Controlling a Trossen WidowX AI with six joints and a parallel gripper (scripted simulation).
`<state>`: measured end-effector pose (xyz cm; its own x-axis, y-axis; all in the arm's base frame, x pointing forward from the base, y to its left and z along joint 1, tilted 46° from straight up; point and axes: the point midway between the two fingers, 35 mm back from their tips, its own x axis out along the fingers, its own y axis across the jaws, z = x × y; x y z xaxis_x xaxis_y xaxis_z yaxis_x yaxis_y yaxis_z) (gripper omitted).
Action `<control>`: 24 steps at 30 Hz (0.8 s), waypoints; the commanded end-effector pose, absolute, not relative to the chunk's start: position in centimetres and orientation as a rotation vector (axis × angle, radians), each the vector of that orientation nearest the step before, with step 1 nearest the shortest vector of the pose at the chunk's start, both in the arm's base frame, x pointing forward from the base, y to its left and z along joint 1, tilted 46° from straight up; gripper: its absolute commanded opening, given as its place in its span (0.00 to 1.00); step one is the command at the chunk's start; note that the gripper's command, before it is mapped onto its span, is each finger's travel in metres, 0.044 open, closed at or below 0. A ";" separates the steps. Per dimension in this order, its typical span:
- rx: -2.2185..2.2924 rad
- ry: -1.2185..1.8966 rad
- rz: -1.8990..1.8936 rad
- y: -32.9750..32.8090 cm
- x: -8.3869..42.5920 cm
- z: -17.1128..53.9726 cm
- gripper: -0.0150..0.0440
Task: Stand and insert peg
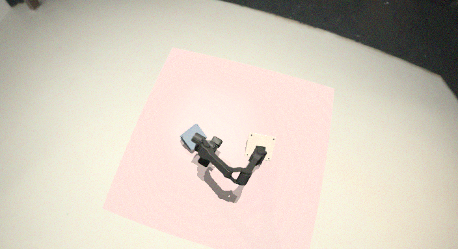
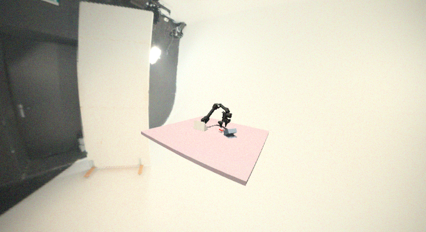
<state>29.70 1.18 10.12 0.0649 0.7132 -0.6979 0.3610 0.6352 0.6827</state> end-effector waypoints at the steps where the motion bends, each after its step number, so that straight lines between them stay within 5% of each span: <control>1: 0.934 1.547 0.335 1.9 29.7 9.6 1.00; 24: 0.937 1.546 0.339 4.6 29.7 7.1 1.00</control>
